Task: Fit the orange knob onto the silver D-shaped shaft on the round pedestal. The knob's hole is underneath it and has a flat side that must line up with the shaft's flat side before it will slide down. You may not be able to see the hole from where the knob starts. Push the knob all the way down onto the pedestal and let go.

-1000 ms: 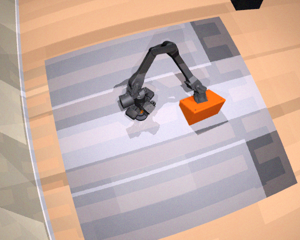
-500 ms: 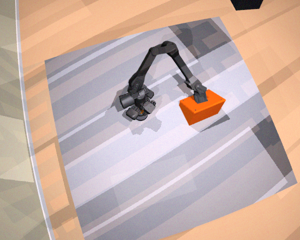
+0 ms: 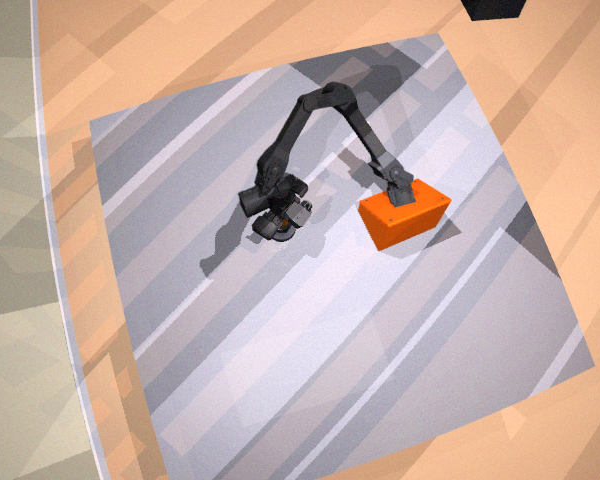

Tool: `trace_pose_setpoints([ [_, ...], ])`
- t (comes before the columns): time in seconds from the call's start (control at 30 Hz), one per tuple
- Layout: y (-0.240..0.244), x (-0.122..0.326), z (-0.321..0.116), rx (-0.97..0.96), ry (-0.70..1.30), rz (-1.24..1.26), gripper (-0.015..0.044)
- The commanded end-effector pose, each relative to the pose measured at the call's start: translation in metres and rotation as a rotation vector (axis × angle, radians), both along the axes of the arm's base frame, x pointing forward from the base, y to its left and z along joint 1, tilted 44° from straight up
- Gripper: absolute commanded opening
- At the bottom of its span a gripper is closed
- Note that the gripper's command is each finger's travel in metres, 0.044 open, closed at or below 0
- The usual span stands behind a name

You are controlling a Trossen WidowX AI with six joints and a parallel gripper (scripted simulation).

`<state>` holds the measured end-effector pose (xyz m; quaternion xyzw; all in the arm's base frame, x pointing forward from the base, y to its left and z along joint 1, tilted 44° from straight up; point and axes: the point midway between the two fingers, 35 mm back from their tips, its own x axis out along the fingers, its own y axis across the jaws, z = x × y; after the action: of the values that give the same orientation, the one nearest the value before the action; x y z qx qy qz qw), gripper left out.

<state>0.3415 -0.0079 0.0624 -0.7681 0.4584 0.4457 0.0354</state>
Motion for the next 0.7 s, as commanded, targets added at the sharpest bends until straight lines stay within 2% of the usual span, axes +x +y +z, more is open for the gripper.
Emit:
trace_pose_setpoints([
  [0.0,0.0019,0.0000,0.0030,-0.002,-0.005,-0.001,0.0000],
  [0.27,0.0006,0.0006,0.0012,-0.039,0.131,0.144,0.0000],
  [0.67,-0.0009,0.0006,-0.0004,-0.041,0.136,0.149,0.0000],
])
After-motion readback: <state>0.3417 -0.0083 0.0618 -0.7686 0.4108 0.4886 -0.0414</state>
